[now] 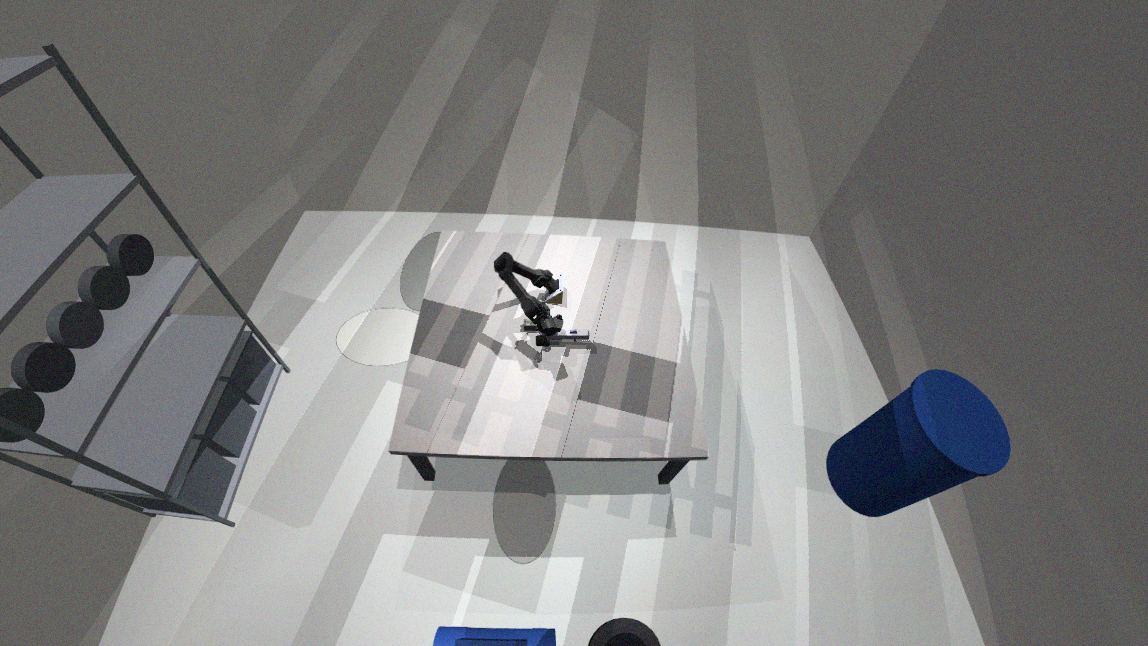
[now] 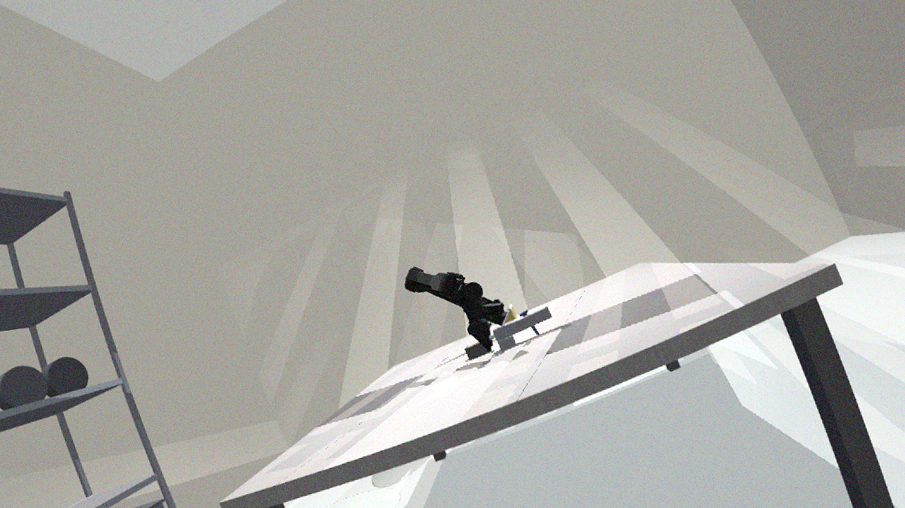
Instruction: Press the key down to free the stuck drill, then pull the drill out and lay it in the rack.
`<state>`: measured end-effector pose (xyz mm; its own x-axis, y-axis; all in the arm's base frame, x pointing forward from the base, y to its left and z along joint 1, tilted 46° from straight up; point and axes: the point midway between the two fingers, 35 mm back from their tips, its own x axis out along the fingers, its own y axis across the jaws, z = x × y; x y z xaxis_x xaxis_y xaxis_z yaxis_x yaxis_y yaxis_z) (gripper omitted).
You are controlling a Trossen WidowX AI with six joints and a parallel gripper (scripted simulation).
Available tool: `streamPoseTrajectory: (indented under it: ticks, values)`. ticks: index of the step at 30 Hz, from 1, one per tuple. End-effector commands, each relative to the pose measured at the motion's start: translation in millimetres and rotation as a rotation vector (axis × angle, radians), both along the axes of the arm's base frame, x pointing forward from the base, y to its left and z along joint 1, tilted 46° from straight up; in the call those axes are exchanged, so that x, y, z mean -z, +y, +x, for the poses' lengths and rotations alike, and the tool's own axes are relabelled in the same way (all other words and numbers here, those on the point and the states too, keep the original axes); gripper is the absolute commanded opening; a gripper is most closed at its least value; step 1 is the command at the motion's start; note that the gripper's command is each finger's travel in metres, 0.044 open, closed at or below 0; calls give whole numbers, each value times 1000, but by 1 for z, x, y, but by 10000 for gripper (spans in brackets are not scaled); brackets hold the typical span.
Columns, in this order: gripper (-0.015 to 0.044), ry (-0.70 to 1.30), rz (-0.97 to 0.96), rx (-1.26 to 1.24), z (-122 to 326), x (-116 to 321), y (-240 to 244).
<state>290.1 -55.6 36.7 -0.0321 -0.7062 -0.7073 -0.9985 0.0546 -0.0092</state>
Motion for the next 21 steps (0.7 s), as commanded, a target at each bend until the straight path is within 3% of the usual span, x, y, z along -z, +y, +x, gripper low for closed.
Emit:
streamPoseTrajectory:
  ticks: [1, 8, 15, 21]
  values:
    - [230, -1, 0, 0, 0, 0, 0]
    - [46, -1, 0, 0, 0, 0, 0]
    - [0, -1, 0, 0, 0, 0, 0]
    - [0, 9, -4, -3, 0, -4, -4]
